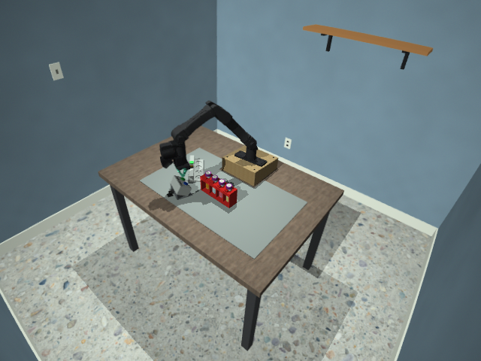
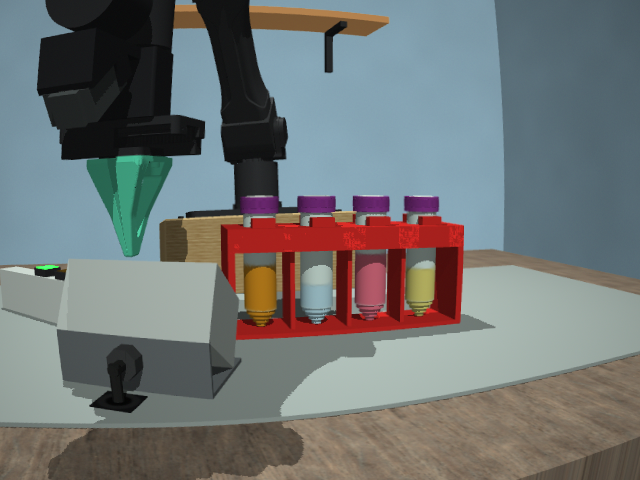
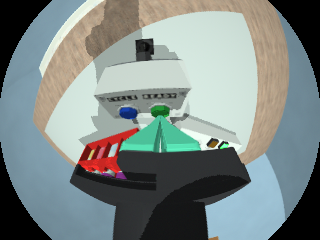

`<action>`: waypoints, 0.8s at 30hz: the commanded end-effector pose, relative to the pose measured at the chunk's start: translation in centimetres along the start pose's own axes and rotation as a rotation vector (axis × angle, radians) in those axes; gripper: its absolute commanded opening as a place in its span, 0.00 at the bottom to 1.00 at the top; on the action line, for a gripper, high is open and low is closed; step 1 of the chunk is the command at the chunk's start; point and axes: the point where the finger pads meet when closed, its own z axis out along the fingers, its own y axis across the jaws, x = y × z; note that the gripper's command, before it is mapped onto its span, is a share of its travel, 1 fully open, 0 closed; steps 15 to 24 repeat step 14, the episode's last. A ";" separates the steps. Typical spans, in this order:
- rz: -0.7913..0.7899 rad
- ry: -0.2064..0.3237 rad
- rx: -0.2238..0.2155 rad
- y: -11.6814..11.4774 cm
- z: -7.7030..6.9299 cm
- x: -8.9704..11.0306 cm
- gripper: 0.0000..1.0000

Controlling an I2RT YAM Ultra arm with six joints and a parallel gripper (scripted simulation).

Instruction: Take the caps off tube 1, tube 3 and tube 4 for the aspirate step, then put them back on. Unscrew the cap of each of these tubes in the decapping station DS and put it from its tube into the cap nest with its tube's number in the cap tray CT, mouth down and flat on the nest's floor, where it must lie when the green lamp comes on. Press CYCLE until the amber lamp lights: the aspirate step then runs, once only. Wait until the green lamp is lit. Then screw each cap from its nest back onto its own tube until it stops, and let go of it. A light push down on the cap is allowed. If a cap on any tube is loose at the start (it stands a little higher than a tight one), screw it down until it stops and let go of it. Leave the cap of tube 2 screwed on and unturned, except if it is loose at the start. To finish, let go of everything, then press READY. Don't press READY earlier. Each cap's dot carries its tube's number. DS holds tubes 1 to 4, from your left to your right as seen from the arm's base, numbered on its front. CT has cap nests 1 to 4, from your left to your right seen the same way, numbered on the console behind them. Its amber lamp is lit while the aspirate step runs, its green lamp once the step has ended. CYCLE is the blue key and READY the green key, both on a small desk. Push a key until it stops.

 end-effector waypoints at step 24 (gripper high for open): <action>-0.001 -0.022 -0.001 0.0 0.0 -0.4 0.00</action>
